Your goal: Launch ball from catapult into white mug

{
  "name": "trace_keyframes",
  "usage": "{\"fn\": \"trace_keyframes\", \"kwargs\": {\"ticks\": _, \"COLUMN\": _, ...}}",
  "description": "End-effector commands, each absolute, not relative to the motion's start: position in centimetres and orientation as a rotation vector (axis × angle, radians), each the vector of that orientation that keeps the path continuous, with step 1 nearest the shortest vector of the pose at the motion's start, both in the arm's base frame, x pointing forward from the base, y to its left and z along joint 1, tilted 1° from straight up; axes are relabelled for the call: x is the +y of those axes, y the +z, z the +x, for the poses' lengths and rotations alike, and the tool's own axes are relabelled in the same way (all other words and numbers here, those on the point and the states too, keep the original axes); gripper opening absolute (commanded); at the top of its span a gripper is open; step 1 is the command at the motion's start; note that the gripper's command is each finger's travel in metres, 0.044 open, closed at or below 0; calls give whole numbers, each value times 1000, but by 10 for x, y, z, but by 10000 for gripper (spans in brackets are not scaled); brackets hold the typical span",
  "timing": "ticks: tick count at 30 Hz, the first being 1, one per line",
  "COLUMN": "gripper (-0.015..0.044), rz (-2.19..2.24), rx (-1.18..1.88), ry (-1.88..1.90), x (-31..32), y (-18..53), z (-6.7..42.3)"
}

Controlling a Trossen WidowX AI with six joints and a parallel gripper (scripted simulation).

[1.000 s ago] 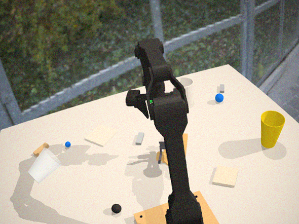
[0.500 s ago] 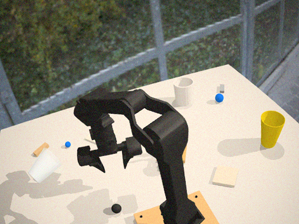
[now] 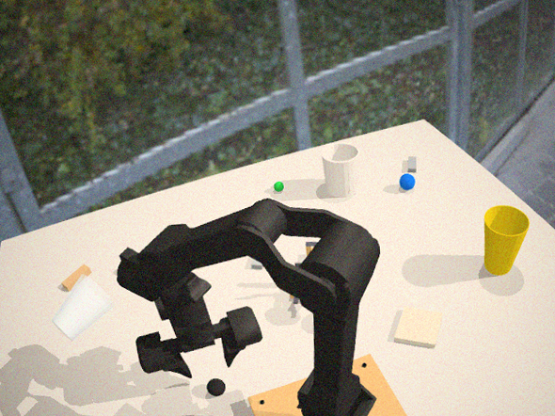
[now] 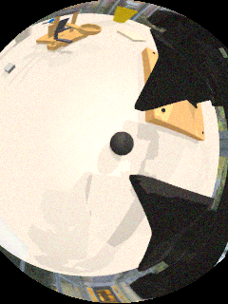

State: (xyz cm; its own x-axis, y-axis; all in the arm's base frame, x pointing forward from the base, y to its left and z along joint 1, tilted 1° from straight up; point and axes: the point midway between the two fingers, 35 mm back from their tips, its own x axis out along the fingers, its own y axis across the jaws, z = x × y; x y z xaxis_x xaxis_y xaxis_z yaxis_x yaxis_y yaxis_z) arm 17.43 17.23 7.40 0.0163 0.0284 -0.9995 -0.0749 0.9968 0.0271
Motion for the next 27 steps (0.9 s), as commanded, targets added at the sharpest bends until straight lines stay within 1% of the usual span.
{"fn": "trace_keyframes", "kwargs": {"ticks": 1, "gripper": 300, "rz": -41, "rx": 1562, "ry": 75, "x": 172, "y": 61, "z": 171}}
{"fn": "trace_keyframes", "kwargs": {"ticks": 27, "gripper": 300, "rz": -41, "rx": 1562, "ry": 75, "x": 173, "y": 24, "z": 171}}
